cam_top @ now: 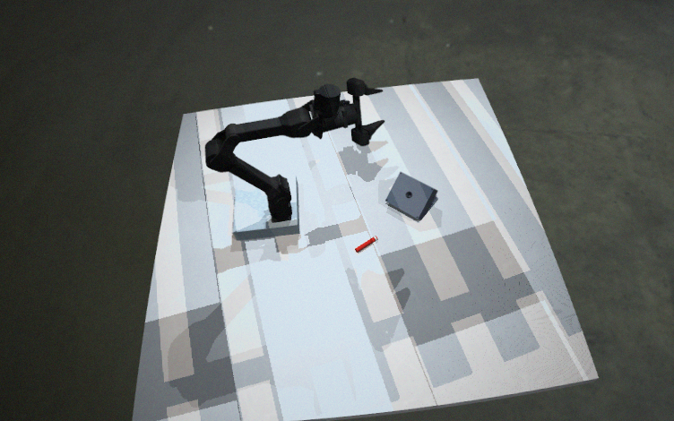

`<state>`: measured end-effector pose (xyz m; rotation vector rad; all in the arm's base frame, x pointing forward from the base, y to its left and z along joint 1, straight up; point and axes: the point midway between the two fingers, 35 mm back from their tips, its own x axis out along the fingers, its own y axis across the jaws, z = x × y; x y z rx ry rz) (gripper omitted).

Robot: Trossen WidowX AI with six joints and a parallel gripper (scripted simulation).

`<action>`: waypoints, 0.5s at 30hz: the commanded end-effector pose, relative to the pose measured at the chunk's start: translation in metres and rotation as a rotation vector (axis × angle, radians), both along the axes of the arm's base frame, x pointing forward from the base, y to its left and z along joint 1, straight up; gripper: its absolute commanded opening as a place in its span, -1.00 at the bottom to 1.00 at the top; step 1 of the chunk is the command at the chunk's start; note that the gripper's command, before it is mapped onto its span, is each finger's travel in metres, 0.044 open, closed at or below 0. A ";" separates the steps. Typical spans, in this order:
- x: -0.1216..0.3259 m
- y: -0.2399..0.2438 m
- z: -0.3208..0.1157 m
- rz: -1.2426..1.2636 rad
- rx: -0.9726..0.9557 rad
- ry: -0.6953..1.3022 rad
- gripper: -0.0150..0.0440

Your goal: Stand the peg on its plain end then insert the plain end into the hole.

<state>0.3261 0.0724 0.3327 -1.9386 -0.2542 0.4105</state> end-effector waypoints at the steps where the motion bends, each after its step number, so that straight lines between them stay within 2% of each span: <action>1: 0.006 -0.006 -0.008 -0.045 0.089 0.073 1.00; 15: 0.021 -0.026 -0.037 -0.227 0.455 0.326 1.00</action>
